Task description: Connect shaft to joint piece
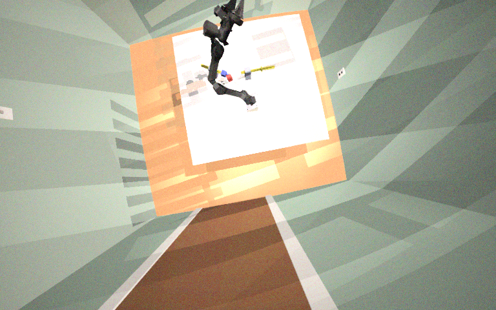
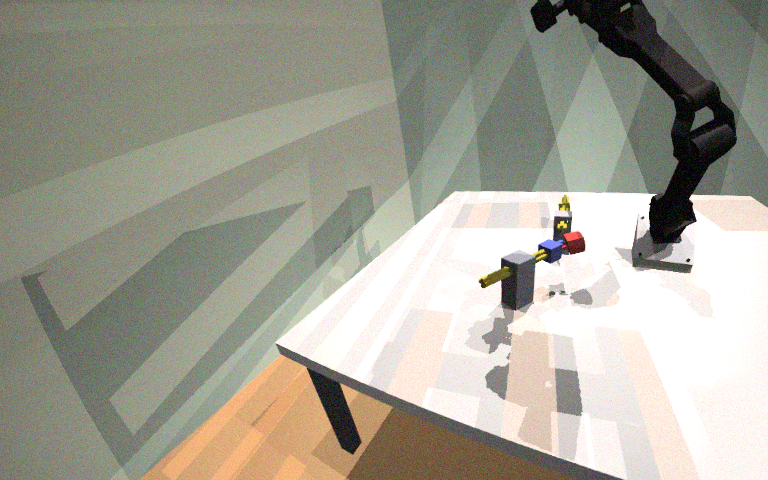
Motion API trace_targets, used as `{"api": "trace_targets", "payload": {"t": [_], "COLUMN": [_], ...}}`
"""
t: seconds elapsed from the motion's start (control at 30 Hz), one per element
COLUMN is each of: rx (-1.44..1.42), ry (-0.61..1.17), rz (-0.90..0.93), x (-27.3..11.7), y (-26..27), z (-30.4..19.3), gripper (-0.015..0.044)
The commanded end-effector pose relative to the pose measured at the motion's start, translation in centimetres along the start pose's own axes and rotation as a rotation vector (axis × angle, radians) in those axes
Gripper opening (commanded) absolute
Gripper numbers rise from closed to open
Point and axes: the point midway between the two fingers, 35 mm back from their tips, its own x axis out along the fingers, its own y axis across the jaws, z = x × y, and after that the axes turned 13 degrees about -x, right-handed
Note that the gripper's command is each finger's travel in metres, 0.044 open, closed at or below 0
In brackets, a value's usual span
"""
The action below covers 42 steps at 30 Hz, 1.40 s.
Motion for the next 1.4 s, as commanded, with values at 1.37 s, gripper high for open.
{"api": "trace_targets", "payload": {"t": [1.37], "rx": [0.219], "ry": [0.689], "rz": [1.069], "x": [-42.7], "y": [16.7], "z": [-22.4], "gripper": [0.044]}}
